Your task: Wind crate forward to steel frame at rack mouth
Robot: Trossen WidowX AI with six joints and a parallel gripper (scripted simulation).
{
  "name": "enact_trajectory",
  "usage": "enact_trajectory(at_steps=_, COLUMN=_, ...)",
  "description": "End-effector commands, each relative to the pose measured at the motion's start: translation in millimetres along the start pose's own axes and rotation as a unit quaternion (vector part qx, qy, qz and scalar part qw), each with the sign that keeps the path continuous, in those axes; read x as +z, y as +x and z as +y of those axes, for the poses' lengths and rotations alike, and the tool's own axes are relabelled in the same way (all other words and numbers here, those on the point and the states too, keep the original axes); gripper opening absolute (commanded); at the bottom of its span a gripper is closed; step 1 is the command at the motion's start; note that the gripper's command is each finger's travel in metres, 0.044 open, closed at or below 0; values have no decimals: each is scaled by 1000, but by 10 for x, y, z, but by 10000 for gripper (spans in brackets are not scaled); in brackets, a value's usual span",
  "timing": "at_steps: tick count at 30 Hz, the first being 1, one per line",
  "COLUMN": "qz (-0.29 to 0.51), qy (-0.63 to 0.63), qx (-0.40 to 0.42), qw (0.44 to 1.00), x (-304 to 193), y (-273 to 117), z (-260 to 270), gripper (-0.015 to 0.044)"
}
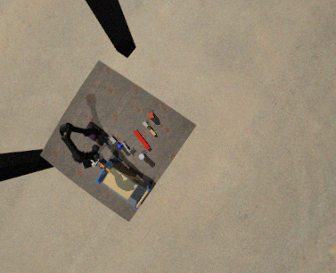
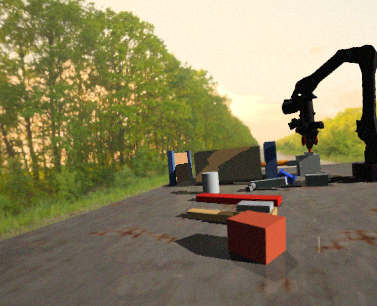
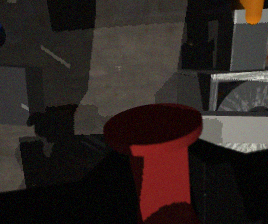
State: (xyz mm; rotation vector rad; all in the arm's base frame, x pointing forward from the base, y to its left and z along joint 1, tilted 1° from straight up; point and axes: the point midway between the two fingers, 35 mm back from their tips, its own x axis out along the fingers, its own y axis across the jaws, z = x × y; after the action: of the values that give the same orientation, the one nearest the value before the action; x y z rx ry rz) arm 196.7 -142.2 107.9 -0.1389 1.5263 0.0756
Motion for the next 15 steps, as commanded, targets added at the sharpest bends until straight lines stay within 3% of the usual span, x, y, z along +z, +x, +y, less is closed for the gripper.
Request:
enact_trajectory(at_steps=1, qz=17, qy=8, qx=4, qw=1000, x=-183, y=17, z=16, gripper=0)
enact_trajectory(at_steps=15, qz=18, qy=8, qx=4, qw=1000, x=-370, y=11, z=-2, gripper=0)
